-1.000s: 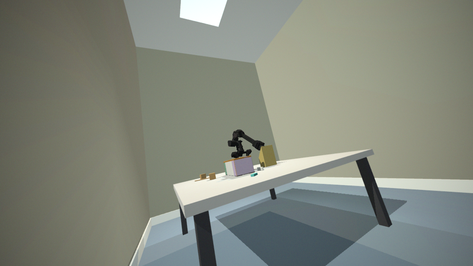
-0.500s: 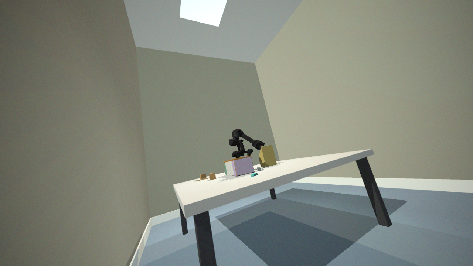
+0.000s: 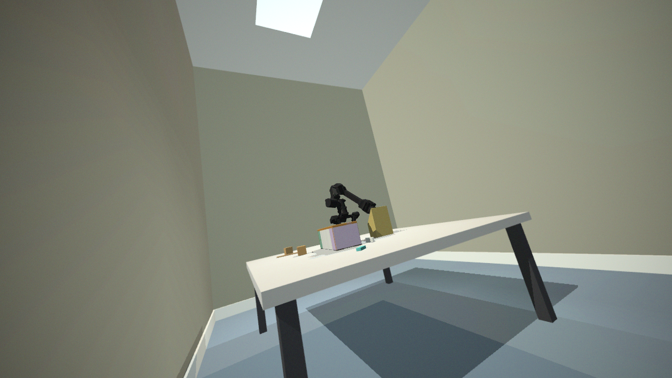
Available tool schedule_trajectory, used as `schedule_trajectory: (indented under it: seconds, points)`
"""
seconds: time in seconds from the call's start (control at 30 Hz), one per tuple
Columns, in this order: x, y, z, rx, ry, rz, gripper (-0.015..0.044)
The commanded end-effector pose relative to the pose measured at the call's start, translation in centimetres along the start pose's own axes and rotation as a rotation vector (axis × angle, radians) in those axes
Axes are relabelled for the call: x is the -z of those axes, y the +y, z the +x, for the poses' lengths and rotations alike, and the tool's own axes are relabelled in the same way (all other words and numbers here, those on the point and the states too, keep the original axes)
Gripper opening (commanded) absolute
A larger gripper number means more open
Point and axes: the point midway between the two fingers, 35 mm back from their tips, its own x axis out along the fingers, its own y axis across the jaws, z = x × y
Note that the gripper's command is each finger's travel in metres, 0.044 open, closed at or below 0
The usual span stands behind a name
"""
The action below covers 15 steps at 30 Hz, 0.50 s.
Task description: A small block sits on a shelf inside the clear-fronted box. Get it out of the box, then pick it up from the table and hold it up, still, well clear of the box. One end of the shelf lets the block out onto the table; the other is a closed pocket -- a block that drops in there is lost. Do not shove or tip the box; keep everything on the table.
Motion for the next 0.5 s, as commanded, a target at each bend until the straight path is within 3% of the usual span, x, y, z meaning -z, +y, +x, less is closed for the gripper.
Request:
schedule_trajectory:
  seconds: [0.0, 0.47]
  points:
    - [0.3, 0.0, 0.0, -0.002, 0.002, -0.002, 0.0400]
    - [1.7, 0.0, 0.5, -0.002, 0.003, -0.002, 0.0400]
